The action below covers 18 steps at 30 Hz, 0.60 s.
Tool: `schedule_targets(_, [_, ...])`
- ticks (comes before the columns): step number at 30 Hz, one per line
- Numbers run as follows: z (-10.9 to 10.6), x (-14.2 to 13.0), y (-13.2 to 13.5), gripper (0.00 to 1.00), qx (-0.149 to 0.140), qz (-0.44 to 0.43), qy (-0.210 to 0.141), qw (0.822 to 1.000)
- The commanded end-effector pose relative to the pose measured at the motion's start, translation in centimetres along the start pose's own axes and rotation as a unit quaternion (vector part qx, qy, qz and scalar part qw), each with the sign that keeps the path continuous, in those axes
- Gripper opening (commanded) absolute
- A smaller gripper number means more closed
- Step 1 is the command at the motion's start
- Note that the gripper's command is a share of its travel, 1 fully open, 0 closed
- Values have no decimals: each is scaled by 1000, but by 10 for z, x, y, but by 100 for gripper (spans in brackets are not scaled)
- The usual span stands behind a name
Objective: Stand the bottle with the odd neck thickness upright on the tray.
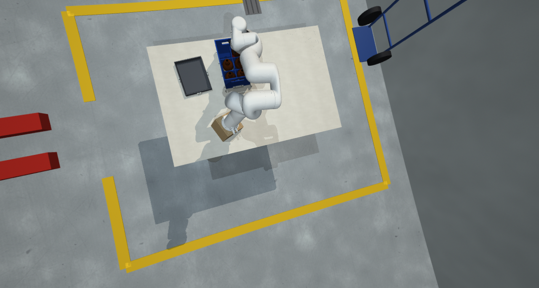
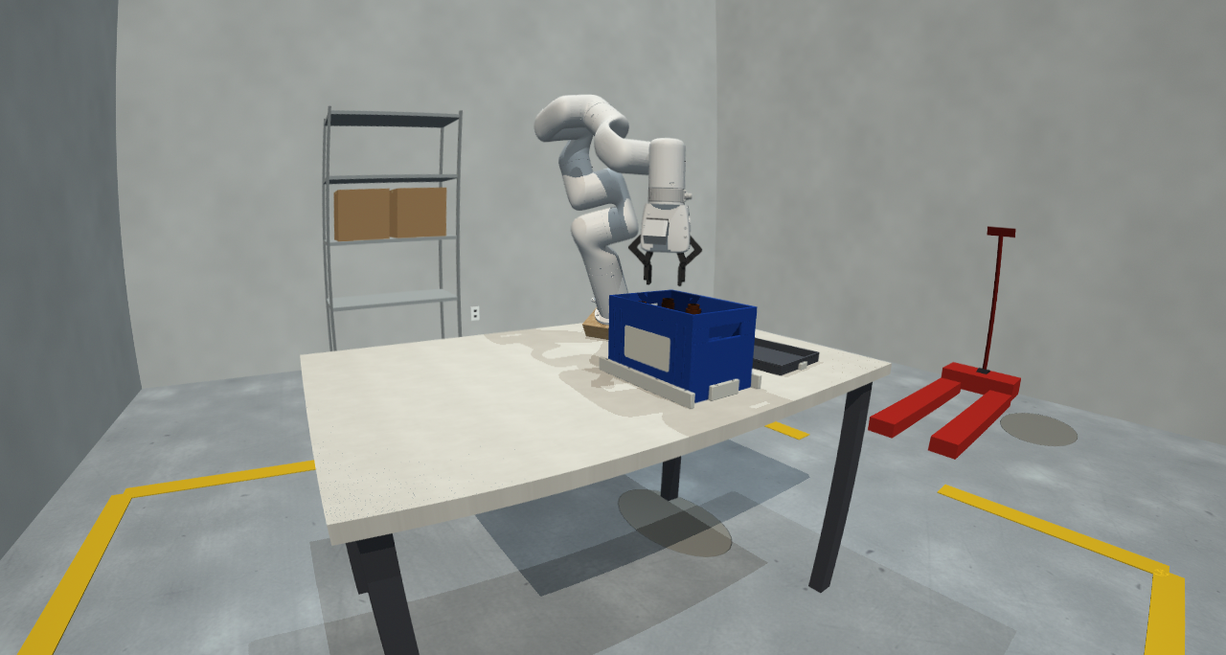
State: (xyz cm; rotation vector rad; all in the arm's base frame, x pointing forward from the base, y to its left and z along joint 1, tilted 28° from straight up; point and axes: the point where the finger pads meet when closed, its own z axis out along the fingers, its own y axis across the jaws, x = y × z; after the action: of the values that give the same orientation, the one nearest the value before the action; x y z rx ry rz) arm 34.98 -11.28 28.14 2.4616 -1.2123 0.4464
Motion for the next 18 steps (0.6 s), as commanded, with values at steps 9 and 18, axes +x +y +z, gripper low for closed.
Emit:
schedule_targets(9, [-15,1,-1,65,1,0,1,1000])
schedule_targets(18, [-15,1,-1,0,1,0,1,1000])
